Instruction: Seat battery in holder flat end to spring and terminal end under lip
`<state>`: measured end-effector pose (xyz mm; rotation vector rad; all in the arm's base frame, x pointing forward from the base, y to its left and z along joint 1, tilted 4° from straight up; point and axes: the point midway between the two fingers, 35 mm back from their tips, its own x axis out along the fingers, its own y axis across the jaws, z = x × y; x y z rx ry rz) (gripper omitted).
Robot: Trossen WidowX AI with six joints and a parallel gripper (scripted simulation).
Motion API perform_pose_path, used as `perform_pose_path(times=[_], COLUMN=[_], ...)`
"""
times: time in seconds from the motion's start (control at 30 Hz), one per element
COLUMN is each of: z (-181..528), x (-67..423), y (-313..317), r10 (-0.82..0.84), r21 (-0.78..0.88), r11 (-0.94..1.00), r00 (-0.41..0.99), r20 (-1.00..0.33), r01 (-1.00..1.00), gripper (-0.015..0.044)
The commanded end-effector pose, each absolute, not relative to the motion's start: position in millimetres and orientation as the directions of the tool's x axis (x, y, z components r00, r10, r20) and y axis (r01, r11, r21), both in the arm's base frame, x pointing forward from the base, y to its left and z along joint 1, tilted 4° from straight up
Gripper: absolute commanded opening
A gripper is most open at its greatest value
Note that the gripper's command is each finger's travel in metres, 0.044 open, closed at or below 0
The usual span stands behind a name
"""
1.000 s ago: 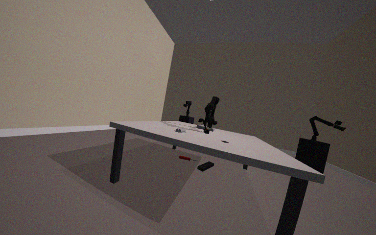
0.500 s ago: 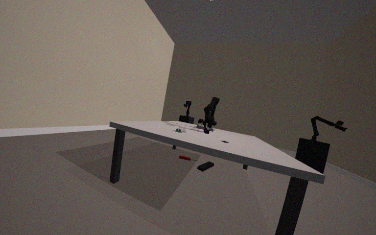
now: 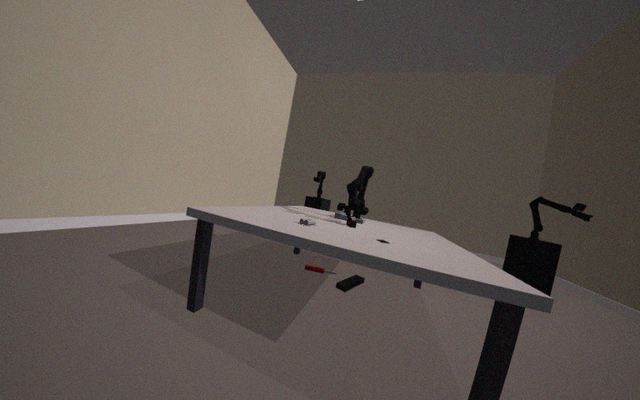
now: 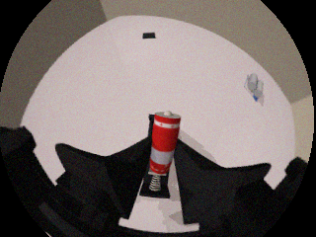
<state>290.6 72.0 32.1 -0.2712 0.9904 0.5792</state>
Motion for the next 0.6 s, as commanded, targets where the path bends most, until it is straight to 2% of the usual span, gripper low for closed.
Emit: perform_pose_path(times=[0.0, 0.57], z=[28.3, 25.3], x=[286.2, 278.2], y=[71.7, 66.1], r10=[0.334, 0.330], r21=[0.044, 0.041], r11=[0.818, 0.819], r00=[0.411, 0.411], r20=[-0.848, -0.850], r01=[-0.574, -0.573], gripper=[0.0086, 0.0086])
